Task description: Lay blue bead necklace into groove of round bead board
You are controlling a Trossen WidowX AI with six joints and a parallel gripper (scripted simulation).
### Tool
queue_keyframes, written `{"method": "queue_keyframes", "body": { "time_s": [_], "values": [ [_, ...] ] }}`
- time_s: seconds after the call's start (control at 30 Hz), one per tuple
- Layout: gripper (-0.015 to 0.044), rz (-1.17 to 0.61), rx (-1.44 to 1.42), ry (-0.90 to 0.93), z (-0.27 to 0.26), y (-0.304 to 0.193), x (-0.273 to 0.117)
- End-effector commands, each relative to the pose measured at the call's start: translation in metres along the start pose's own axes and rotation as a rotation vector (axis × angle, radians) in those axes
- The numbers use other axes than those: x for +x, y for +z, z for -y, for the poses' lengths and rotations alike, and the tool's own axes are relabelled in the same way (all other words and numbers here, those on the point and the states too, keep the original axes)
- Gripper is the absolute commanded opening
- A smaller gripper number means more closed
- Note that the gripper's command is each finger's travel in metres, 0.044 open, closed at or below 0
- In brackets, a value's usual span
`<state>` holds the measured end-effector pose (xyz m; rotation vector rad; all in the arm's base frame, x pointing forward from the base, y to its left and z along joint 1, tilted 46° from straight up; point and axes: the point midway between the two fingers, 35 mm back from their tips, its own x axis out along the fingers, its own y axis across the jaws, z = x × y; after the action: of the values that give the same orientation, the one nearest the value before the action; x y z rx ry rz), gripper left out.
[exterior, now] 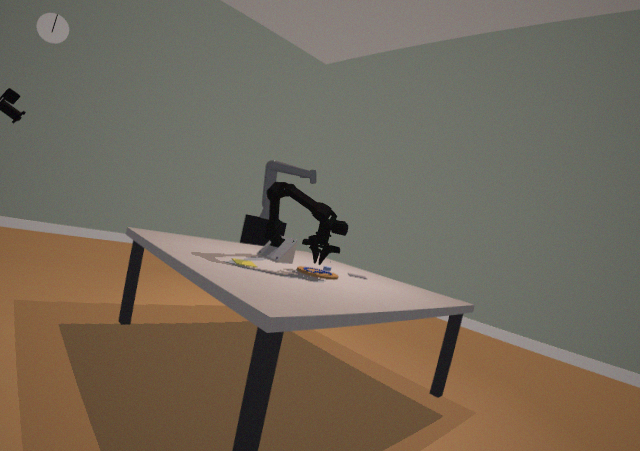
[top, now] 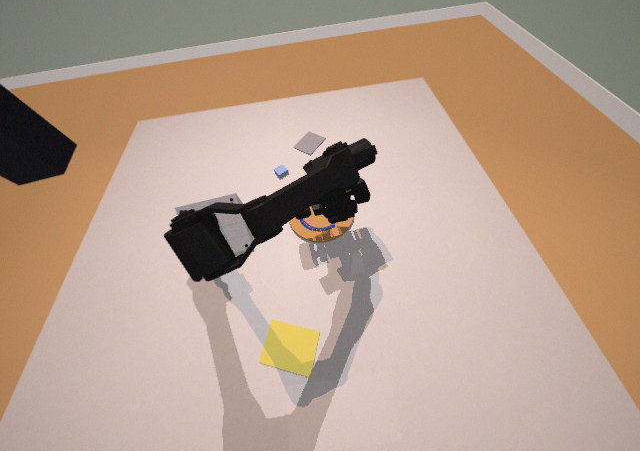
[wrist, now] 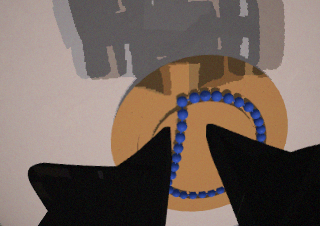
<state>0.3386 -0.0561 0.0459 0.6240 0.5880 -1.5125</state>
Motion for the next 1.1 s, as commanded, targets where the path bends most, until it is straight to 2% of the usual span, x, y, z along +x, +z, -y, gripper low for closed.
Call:
{"method": "queue_keyframes", "body": {
  "time_s": [0.0,1.07],
  "values": [
    [0.012,-0.005,0.06,-0.003,0.0,-0.001,-0.001],
    [0.012,-0.003,0.06,-0.002,0.0,-0.001,0.037]
  ]
}}
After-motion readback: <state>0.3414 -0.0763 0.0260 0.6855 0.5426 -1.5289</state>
